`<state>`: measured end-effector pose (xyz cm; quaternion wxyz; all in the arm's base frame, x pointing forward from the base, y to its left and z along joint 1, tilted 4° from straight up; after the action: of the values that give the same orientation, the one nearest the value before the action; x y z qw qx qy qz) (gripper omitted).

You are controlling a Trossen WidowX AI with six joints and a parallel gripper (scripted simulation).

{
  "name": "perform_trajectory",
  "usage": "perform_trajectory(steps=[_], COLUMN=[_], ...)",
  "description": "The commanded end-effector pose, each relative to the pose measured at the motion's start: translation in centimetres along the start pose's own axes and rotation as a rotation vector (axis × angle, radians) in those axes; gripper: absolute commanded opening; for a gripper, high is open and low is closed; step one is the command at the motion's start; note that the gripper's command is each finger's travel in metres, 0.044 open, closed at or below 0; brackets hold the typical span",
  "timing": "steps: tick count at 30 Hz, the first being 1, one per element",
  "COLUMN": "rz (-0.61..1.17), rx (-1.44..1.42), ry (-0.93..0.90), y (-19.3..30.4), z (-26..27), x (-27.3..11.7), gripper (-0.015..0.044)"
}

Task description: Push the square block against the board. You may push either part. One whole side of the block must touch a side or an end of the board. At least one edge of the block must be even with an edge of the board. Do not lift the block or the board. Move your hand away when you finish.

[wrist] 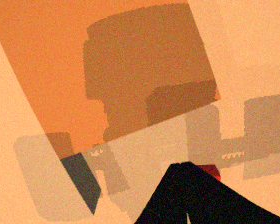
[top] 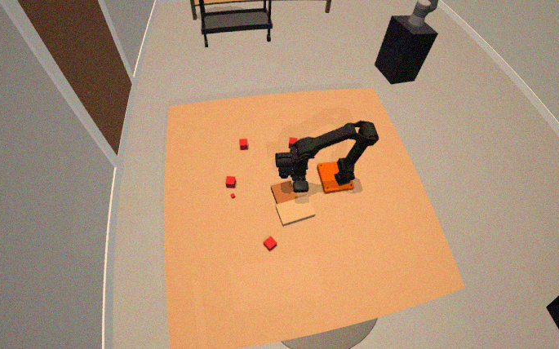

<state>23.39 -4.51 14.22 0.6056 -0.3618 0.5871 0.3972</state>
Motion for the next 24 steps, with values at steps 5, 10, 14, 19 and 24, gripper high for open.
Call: perform_trajectory(steps=[5, 10, 14, 19, 24], rz=[0.011, 0.011, 0.011, 0.011, 0.011], rx=[-0.221, -0.222, -0.238, -0.242, -0.242], ry=[-0.003, -0.003, -0.003, -0.003, -0.003], y=[1.9, 1.9, 2.0, 2.2, 1.8], z=[0.8, 0.8, 0.9, 0.9, 1.0], x=[0.2, 0.4, 4.9, 5.8, 5.7], gripper=[0.0, 0.0, 0.0, 0.0, 0.0])
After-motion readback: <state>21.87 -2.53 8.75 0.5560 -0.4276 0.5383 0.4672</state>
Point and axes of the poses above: the point midway between the two fingers, 35 mm back from their tips, its own x axis out along the fingers, its own z axis across the jaws, y = z × x, the point moved 8 cm from there along -x, back along the fingers, and after that the axes turned 11 degrees about x, right-handed, at the moved point
